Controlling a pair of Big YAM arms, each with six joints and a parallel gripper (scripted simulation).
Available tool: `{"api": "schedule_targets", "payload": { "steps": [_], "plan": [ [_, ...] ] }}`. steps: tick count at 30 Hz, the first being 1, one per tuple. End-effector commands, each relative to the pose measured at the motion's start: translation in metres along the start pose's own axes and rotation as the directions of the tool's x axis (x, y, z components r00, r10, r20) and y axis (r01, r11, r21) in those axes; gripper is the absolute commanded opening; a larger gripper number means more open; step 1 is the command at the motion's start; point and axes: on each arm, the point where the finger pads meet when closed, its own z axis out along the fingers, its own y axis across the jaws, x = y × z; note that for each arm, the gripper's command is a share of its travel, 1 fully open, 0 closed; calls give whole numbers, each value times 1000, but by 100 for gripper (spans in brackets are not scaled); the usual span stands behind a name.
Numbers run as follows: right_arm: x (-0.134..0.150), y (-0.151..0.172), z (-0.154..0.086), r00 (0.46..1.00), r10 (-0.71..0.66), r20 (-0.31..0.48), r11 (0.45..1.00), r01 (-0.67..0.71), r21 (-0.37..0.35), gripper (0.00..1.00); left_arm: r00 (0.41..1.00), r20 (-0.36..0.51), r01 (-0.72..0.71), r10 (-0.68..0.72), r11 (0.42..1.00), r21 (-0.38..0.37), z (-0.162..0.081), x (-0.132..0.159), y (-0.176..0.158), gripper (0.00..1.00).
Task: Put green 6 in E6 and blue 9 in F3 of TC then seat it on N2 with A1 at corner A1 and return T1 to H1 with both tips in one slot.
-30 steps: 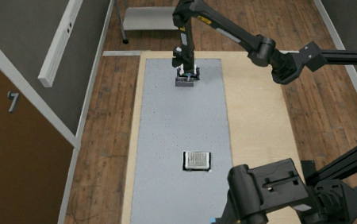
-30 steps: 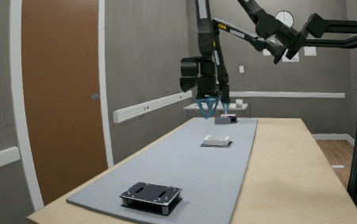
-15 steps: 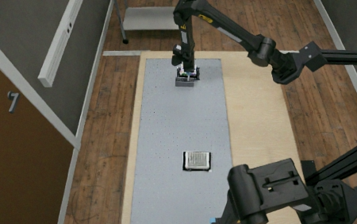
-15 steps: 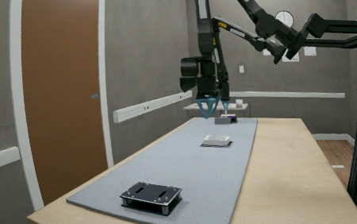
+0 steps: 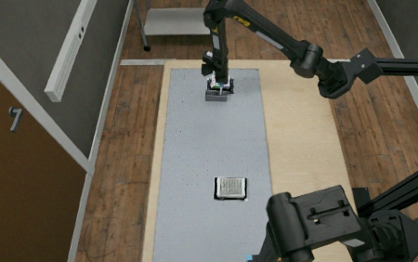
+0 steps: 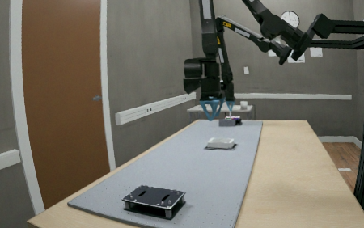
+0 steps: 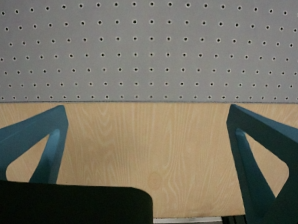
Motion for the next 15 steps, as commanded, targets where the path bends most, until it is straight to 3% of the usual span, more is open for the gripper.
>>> {"api": "schedule_targets", "payload": {
  "steps": [1, 15],
  "plan": [
    [-5, -4, -13, 1000, -11, 9, 1000, 11, 8, 7, 1000, 2, -4, 4, 1000, 1, 0, 0, 0, 100],
    [-4, -6, -22, 1000, -9, 8, 1000, 8, 12, 7, 1000, 2, -4, 4, 1000, 1, 0, 0, 0, 100]
  ]
}}
